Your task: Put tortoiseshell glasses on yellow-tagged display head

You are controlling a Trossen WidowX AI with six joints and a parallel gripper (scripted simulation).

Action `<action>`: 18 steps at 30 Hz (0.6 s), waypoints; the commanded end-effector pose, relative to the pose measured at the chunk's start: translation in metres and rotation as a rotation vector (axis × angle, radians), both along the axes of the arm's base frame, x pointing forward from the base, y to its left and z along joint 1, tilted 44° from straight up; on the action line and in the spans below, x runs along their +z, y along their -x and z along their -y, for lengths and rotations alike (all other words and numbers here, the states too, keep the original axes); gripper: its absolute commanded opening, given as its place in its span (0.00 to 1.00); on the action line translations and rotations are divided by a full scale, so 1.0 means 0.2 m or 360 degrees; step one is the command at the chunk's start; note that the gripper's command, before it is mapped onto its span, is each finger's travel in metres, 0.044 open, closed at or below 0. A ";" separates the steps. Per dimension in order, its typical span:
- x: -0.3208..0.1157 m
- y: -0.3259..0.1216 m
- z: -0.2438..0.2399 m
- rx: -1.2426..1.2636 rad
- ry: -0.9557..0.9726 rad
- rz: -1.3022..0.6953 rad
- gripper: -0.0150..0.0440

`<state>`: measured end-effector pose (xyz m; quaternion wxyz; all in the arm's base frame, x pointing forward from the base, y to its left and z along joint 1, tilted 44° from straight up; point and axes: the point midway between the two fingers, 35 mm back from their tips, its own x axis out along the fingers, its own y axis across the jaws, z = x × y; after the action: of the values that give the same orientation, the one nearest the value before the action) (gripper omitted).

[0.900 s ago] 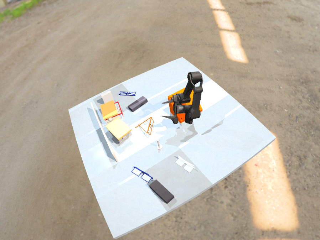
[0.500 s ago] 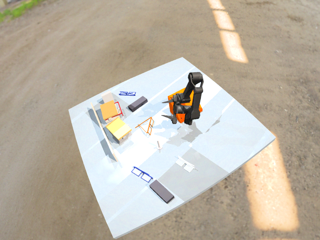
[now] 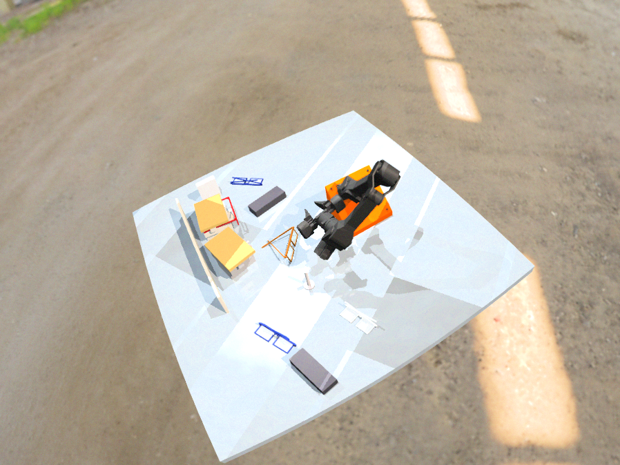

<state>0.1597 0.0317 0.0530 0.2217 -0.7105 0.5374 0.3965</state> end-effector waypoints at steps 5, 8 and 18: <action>-0.24 -0.04 -0.05 -0.0710 -0.0604 -0.0374 0.59; -0.29 -0.09 -0.08 -0.0927 -0.0873 -0.0454 0.59; -0.37 -0.44 -0.04 -0.1537 -0.1987 -0.0424 0.59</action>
<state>0.2258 0.0492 -0.0196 0.5970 -0.1632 0.5376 0.5727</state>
